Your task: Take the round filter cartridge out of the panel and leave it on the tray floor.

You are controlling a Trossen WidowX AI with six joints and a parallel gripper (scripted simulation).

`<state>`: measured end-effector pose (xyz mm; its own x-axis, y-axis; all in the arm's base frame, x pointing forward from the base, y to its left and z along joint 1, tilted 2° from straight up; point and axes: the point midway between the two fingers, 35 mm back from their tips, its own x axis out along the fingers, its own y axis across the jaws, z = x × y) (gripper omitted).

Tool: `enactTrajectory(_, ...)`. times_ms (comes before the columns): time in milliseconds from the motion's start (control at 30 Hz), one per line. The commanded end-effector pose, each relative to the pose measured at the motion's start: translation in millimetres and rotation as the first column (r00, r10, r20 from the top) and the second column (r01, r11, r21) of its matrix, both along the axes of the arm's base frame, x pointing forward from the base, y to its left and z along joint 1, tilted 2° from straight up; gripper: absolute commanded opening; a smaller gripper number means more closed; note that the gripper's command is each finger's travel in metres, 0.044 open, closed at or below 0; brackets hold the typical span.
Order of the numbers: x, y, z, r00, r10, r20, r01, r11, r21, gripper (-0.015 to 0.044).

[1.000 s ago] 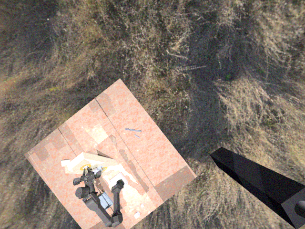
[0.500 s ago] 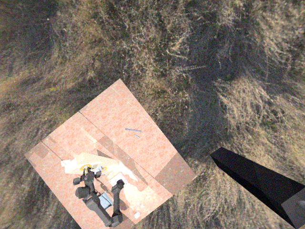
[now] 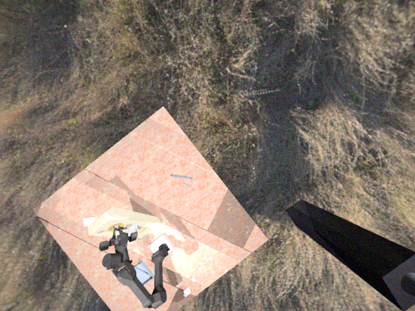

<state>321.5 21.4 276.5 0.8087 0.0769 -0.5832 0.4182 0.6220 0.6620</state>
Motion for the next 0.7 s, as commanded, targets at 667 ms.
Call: enactTrajectory(667, 7.6, 0.5, -5.8, 1.0, -0.002, 0.003, 0.002, 1.0, 0.0, 0.01)
